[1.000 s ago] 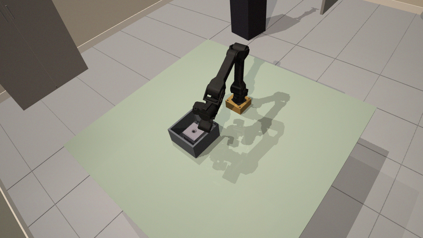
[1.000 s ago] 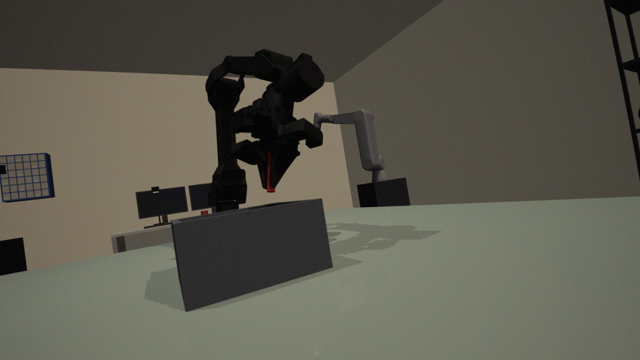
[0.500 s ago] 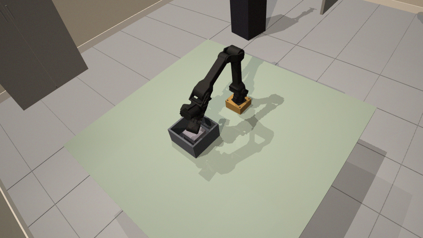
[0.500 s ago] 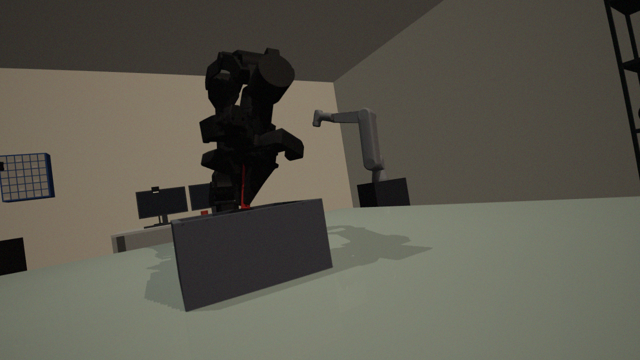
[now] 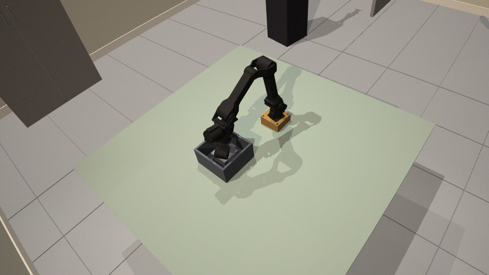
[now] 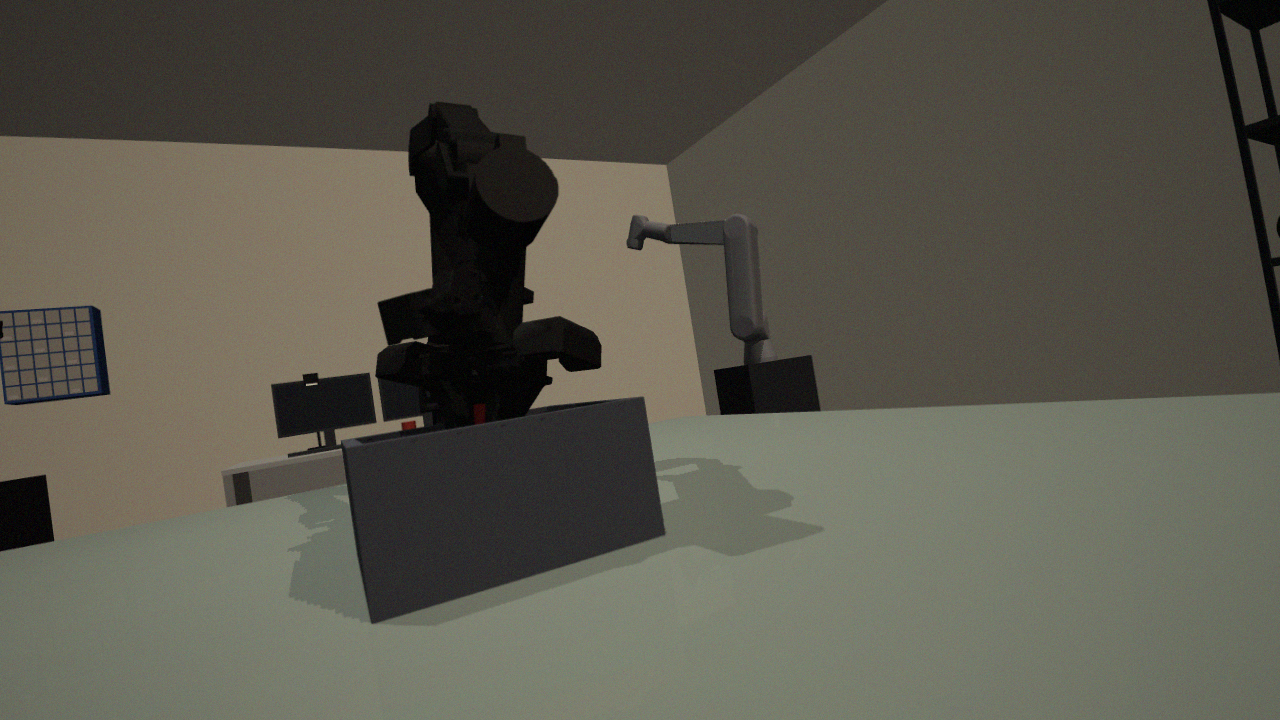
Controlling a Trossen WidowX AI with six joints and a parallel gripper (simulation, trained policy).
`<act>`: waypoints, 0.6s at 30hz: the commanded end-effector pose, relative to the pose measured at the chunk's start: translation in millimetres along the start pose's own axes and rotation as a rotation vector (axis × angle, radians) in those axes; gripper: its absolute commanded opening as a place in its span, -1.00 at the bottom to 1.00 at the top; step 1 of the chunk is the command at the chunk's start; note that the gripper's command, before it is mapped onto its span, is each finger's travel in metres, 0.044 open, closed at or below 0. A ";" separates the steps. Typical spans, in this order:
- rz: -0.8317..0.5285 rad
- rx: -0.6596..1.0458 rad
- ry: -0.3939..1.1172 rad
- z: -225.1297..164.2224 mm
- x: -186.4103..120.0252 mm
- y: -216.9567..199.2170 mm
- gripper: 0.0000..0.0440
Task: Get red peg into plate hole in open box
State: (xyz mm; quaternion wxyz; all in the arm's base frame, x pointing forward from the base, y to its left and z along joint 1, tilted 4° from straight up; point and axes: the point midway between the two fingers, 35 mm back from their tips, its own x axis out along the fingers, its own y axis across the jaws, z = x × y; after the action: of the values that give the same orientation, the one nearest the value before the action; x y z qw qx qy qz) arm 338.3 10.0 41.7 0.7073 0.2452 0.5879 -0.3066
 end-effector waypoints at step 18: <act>0.105 -0.024 0.088 49.0 -22.9 44.7 1.00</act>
State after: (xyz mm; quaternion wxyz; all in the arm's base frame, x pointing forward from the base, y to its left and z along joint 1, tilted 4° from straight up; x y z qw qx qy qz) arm 381.3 3.5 64.9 0.6862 0.2656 0.6205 -0.2712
